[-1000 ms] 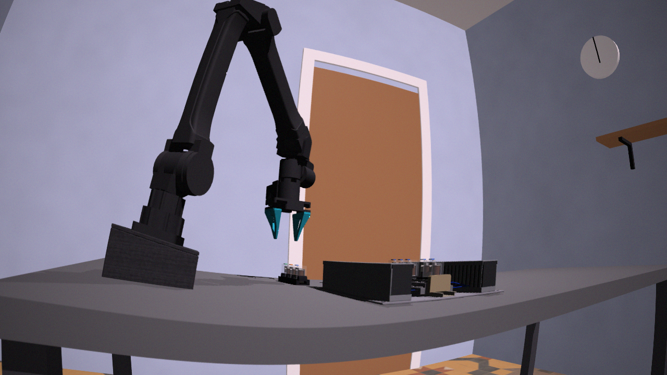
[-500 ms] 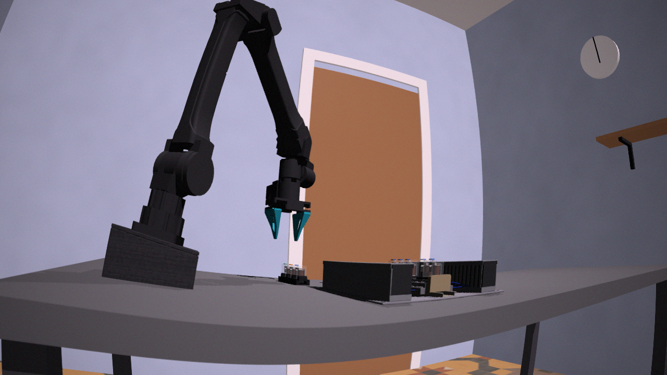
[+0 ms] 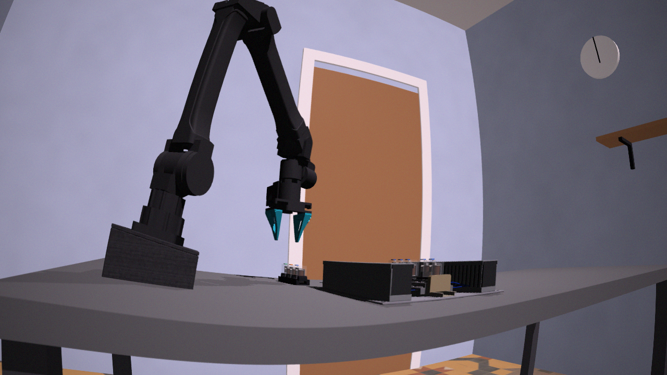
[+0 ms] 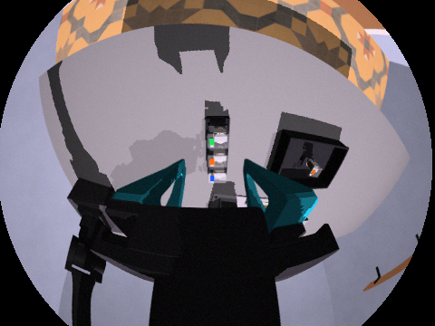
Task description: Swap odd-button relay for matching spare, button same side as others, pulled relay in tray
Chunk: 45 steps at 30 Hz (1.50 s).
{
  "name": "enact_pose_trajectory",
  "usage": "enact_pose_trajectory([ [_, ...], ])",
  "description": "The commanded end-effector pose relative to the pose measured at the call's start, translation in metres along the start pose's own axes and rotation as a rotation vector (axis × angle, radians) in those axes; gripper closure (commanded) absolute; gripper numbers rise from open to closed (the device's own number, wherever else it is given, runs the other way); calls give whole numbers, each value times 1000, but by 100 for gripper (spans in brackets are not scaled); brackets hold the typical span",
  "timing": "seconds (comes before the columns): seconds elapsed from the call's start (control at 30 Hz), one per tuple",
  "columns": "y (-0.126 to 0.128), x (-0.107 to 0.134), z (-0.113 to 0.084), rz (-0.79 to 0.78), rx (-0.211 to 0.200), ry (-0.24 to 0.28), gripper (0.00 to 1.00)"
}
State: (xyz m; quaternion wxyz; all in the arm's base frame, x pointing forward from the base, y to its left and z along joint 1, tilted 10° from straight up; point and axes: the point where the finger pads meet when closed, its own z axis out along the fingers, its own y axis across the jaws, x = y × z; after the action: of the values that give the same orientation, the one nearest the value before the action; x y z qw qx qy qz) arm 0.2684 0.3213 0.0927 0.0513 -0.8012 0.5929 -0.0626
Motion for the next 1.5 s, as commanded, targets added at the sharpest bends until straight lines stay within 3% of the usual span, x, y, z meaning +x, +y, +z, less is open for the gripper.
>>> enact_pose_trajectory([
  [0.0,-13,14,-13,8,47,-33,41],
  [0.37,-10,63,-1,8,43,-28,41],
  [1.47,-19,63,-6,7,63,-38,41],
])
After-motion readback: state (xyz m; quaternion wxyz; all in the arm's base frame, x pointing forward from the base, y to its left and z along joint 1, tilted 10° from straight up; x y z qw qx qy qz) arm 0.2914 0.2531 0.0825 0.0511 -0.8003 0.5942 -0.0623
